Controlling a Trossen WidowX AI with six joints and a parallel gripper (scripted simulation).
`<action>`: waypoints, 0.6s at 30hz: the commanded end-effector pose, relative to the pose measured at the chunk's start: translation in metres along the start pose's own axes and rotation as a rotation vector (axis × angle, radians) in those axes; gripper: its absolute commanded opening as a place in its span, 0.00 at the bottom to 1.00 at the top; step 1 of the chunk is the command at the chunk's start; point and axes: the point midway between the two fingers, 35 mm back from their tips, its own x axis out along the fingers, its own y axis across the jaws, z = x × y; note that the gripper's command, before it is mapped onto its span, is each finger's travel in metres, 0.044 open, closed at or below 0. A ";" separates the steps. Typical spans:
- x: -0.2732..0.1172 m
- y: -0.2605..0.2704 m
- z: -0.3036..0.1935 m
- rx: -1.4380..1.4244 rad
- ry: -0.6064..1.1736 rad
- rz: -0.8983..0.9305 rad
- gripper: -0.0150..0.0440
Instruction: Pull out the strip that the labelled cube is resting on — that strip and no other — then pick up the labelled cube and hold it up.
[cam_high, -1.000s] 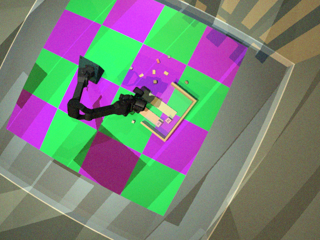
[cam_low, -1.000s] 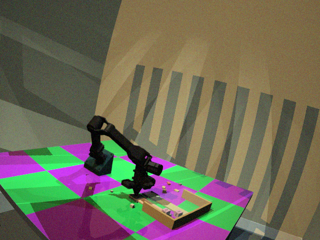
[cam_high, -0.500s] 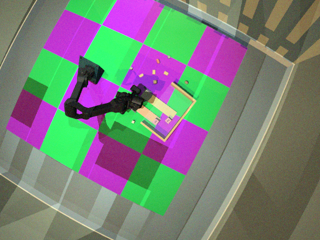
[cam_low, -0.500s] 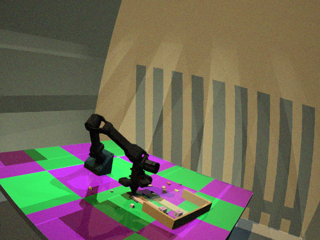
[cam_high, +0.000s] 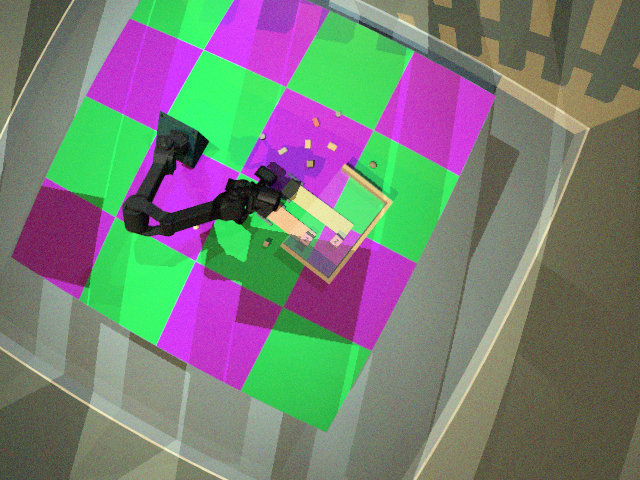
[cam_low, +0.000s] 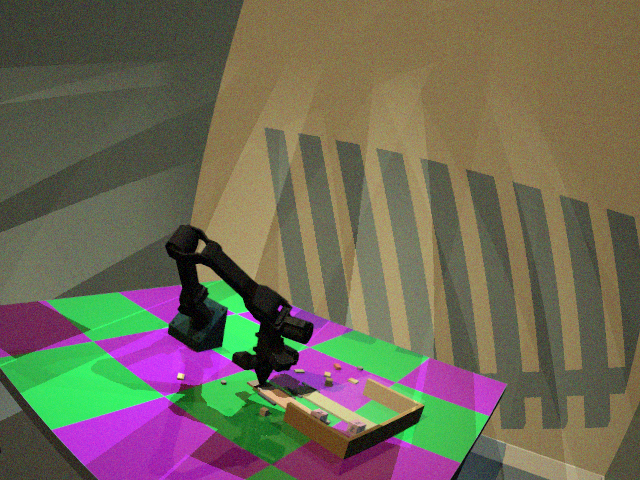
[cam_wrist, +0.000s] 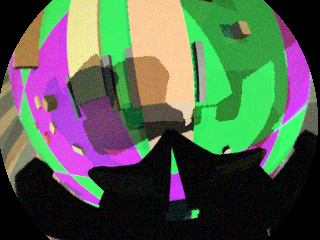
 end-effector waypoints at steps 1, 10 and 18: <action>0.005 0.000 -0.015 -0.011 0.028 -0.004 0.25; 0.005 0.000 -0.028 -0.012 0.028 -0.004 0.25; 0.005 0.000 -0.040 -0.013 0.029 -0.004 0.25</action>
